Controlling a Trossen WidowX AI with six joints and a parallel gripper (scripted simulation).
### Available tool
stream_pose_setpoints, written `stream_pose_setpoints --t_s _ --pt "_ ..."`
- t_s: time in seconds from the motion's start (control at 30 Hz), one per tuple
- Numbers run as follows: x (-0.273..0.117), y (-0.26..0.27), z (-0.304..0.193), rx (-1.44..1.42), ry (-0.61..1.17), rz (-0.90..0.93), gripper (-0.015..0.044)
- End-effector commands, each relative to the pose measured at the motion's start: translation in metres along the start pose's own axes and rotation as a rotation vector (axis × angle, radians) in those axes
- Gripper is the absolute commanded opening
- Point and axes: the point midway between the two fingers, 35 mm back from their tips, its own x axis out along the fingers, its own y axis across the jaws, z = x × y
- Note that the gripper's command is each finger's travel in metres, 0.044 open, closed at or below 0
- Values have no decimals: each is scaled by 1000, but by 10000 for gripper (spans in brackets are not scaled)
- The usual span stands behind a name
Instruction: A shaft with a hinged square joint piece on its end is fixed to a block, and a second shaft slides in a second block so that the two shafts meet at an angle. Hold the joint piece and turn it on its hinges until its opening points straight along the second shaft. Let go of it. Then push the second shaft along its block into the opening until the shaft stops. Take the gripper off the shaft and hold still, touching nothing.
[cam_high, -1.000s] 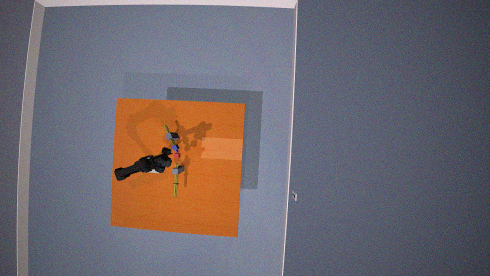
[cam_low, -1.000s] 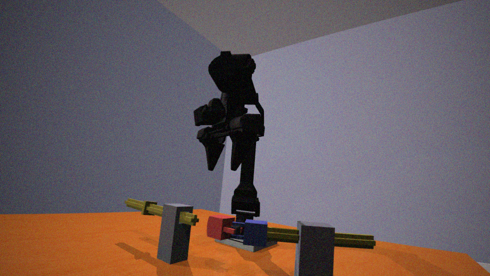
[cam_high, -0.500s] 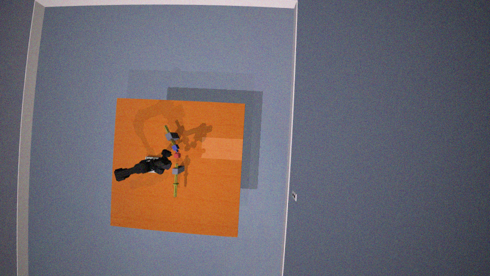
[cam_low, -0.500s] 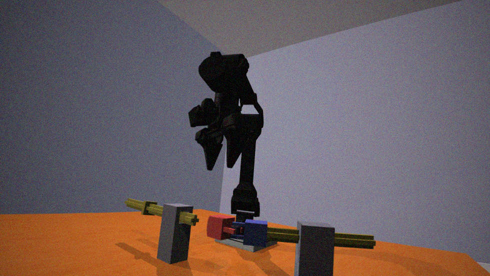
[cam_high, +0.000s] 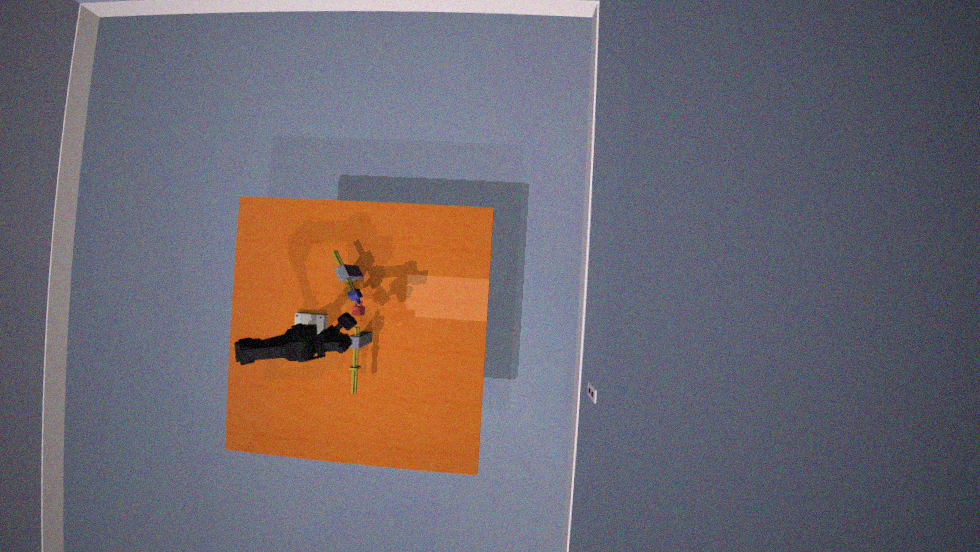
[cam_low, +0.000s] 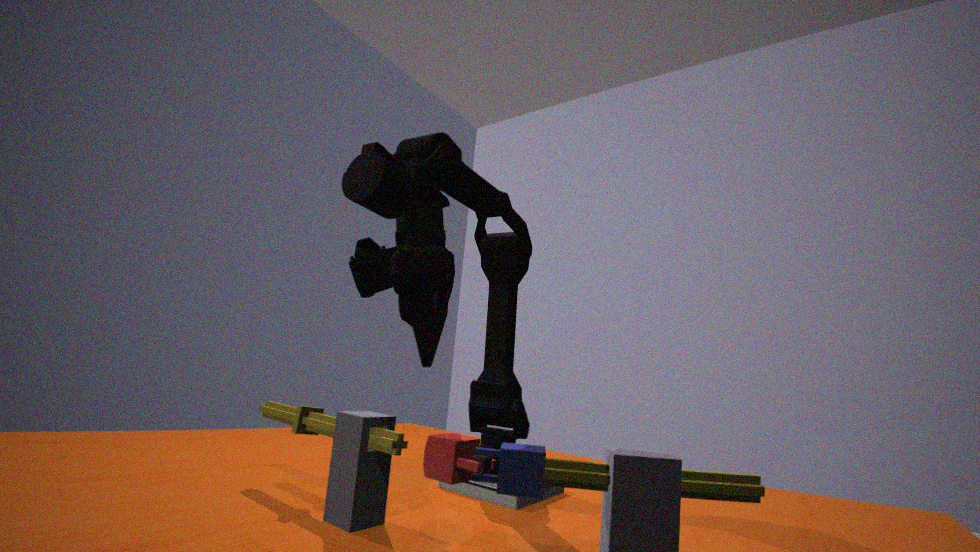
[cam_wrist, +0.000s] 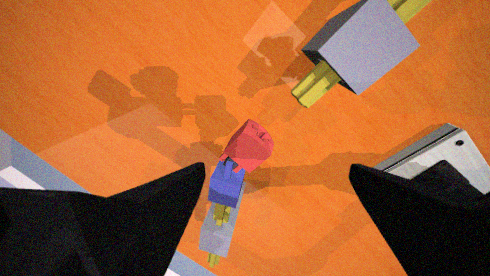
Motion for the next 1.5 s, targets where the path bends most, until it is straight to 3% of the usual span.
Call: stream_pose_setpoints --t_s 0.0,0.67,1.03,1.27,1.47 --pt "3 -6 6 111 38 25 440" --pt "16 -36 37 723 281 148 440" --pt "15 -39 42 743 284 159 440" --pt "-3 -82 114 742 198 237 440" --pt "-21 -164 184 771 98 254 440"
